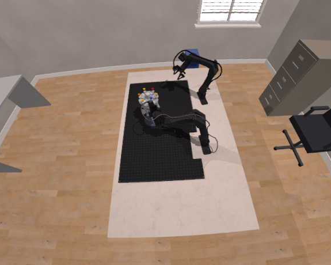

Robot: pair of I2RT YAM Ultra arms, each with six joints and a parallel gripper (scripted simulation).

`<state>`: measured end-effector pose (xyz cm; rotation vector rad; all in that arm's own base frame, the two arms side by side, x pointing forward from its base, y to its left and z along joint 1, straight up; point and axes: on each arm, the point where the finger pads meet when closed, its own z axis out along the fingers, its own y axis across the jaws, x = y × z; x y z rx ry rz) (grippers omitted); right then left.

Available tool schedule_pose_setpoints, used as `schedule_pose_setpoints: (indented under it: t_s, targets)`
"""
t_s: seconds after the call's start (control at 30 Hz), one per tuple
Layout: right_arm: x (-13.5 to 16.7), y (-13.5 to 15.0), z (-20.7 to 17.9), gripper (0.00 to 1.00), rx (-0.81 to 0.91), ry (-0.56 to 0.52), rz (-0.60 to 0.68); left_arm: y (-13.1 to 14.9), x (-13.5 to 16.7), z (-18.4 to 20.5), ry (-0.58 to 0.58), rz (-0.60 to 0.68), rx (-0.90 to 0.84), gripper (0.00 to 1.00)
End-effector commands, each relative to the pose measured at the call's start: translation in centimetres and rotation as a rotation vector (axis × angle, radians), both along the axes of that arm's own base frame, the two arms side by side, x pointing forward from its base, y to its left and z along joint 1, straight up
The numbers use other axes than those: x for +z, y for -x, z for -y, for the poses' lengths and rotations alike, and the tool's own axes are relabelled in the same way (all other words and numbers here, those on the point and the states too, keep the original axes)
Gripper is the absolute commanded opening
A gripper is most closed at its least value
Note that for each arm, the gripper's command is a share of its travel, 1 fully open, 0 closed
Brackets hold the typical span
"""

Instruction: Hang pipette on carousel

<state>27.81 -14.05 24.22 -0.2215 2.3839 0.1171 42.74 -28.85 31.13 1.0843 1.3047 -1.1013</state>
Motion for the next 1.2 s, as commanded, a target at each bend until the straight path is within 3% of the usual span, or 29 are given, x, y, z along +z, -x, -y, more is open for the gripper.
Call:
schedule_pose_setpoints:
  t_s: [0.0, 0.43, 0.47, 0.6, 0.7, 0.73, 1.17]
  targets:
    - [1.1, -0.4, 0.4, 1.00, 0.005, 0.022, 0.047, 1.1, 3.3, 0.2, 0.023, 0.080, -0.030, 0.12]
    - [1.1, -0.4, 0.4, 1.00, 0.005, 0.022, 0.047, 1.1, 3.3, 0.2, 0.023, 0.080, -0.030, 0.12]
    - [1.1, -0.4, 0.4, 1.00, 0.005, 0.022, 0.047, -0.1, 1.4, -0.2, 0.009, 0.029, -0.051, 0.12]
    - [1.1, -0.4, 0.4, 1.00, 0.005, 0.022, 0.047, 0.0, 1.4, -0.3, 0.010, 0.035, -0.198, 0.12]
    - [1.1, -0.4, 0.4, 1.00, 0.005, 0.022, 0.047, 0.4, 1.4, 0.4, 0.010, 0.036, -0.220, 0.12]
    - [1.1, -0.4, 0.4, 1.00, 0.005, 0.022, 0.047, 1.3, 3.0, 0.4, 0.016, 0.072, -0.224, 0.12]
    - [1.1, -0.4, 0.4, 1.00, 0.005, 0.022, 0.047, 1.2, 3.0, 0.3, 0.016, 0.072, -0.222, 0.12]
